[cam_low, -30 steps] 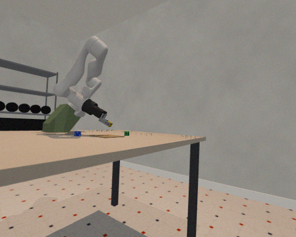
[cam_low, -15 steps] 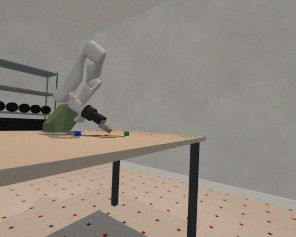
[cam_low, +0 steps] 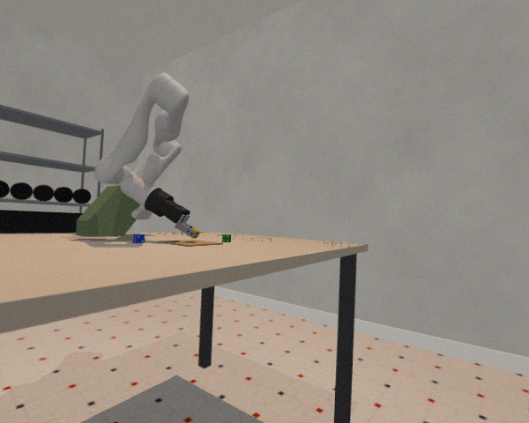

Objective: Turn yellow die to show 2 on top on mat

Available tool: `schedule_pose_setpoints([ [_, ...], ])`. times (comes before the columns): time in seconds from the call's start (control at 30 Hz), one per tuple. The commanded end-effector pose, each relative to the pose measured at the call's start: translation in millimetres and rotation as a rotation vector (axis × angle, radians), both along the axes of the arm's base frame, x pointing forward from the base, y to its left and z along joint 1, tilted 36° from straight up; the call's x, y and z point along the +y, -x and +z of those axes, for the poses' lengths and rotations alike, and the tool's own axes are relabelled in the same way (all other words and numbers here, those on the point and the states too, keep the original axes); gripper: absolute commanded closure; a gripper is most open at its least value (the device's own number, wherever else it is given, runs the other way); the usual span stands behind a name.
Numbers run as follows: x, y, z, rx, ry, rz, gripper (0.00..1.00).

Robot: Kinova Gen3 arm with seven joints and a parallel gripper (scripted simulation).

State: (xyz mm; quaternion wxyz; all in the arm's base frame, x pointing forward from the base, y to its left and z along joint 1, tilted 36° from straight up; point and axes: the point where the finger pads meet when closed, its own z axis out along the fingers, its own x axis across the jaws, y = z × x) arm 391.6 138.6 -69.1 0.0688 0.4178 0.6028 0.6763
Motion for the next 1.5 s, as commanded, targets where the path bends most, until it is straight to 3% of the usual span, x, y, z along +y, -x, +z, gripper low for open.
schedule_pose_setpoints([
  [0.0, -0.5, -0.5, 0.5, -0.001, 0.000, -0.001, 0.51],
  [1.47, 4.6, 0.0, -6.6, -0.001, 0.000, -0.001, 0.51],
])
